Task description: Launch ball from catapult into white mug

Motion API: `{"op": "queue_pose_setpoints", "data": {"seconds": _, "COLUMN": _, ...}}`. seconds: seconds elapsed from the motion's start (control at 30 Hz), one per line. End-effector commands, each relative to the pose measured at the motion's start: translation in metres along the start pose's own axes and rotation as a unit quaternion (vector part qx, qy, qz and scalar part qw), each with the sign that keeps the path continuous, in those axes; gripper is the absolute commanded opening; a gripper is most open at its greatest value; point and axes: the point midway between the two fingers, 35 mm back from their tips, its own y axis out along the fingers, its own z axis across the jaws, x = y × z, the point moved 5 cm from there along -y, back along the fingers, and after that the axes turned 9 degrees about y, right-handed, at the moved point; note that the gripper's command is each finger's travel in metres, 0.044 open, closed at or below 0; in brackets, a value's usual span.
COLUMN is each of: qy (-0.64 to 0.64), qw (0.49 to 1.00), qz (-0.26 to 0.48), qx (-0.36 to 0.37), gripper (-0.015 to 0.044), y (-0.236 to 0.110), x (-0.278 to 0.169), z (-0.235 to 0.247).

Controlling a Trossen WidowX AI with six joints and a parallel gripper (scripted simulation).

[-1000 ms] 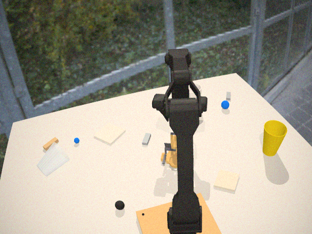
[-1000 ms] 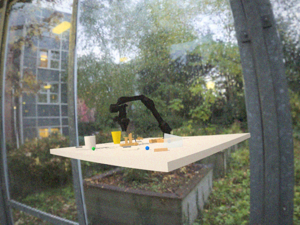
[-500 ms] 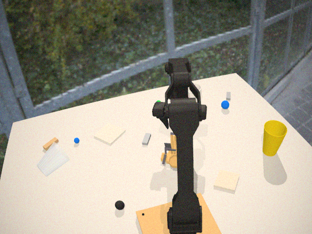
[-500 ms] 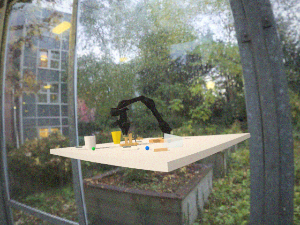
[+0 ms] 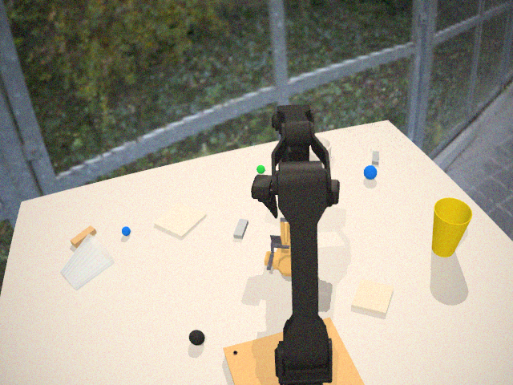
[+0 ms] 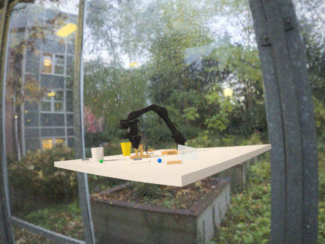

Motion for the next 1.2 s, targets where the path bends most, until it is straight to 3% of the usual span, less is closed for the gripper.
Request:
{"op": "queue_pose_setpoints", "data": {"seconds": 0.0, "qy": 0.002, "qw": 1.0, "qz": 0.001, "qx": -0.002, "gripper": 0.044, "y": 0.008, "x": -0.001, "z": -0.001}}
{"op": "queue_pose_setpoints", "data": {"seconds": 0.73, "qy": 0.002, "qw": 1.0, "qz": 0.001, "qx": -0.002, "gripper": 0.044, "y": 0.038, "x": -0.001, "z": -0.002}}
{"op": "queue_pose_setpoints", "data": {"seconds": 1.13, "qy": 0.0, "qw": 1.0, "qz": 0.001, "qx": 0.0, "gripper": 0.0125, "y": 0.035, "x": 0.0, "z": -0.001}}
{"op": "queue_pose_setpoints", "data": {"seconds": 1.17, "qy": 0.0, "qw": 1.0, "qz": 0.001, "qx": 0.0, "gripper": 0.0118, "y": 0.035, "x": 0.0, "z": -0.001}}
